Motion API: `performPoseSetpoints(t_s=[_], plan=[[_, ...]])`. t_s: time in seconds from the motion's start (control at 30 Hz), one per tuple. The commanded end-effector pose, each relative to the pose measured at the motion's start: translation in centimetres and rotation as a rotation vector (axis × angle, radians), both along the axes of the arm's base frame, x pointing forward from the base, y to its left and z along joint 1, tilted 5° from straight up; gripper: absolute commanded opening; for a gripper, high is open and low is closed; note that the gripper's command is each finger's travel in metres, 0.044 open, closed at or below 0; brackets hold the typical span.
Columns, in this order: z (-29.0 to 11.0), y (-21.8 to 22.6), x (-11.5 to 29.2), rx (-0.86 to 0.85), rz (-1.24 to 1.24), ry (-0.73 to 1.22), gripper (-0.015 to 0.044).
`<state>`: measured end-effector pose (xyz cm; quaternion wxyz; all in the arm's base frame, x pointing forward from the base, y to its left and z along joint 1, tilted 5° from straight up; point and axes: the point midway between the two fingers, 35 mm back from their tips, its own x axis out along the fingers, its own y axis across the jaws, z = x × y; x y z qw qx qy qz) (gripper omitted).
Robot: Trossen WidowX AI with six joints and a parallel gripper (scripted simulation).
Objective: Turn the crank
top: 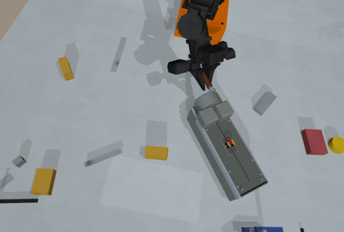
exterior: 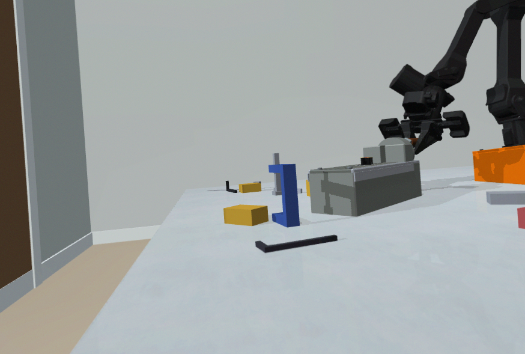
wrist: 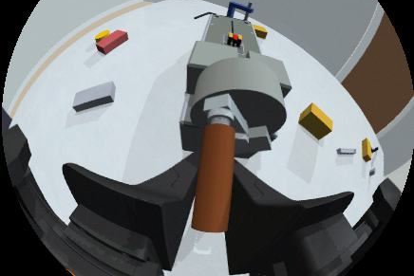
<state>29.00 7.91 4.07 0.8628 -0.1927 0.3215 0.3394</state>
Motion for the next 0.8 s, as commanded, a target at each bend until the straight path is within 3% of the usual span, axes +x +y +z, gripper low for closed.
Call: performPoseSetpoints(t_s=[0.0,0.77], plan=[[-0.6,0.5,-0.5,0.005,0.012,0.021,0.0],[-2.5,0.8,-0.7,0.005,0.012,0.022,0.0]])
